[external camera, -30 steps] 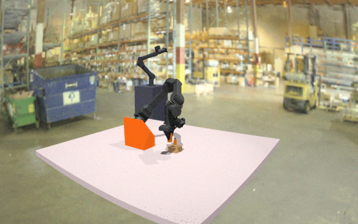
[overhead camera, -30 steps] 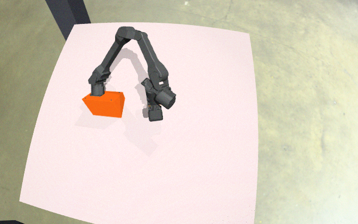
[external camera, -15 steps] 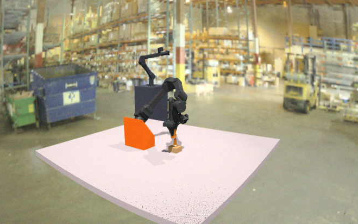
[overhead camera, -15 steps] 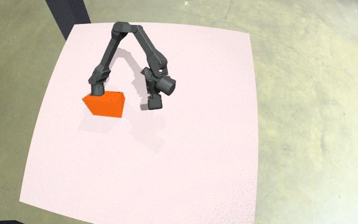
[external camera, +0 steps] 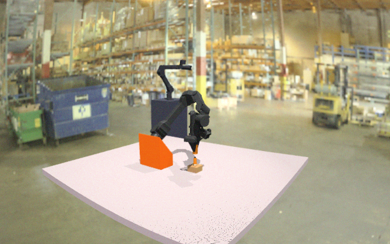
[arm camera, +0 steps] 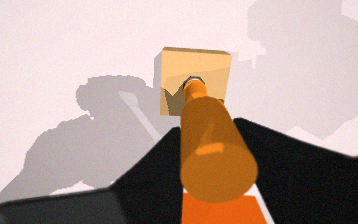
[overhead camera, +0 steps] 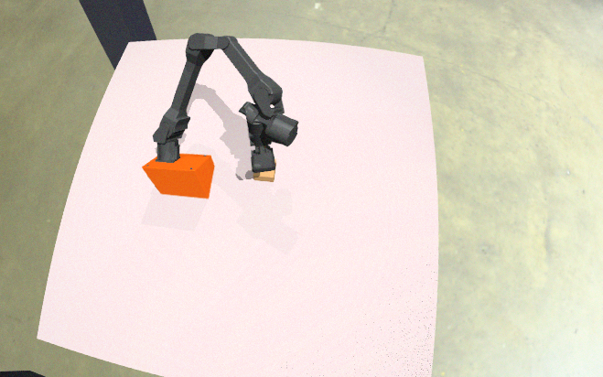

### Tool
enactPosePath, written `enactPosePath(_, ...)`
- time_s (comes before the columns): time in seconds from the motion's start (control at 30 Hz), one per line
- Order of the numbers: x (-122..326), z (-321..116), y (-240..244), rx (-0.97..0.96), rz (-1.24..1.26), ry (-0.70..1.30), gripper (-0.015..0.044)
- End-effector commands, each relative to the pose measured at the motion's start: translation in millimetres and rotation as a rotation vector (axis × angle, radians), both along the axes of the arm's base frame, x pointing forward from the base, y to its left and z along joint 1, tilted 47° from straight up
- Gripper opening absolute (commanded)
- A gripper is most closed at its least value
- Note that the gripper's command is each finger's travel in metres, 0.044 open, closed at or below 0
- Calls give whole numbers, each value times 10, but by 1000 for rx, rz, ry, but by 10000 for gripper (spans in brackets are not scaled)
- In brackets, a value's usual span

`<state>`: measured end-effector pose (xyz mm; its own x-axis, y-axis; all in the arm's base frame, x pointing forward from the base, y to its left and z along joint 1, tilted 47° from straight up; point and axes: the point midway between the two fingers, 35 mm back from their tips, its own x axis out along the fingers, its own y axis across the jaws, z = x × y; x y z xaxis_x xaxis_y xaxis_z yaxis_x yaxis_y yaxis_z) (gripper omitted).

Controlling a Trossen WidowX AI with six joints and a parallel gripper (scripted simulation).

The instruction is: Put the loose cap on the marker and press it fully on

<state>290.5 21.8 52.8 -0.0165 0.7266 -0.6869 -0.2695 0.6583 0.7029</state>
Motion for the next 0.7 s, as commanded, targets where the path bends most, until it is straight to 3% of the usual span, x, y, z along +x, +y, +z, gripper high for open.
enactPosePath(0.0, -17, -21, 38, 6, -4, 6, 0)
enactPosePath(0.67, -8, -209, 234, 6, -4, 6, 0)
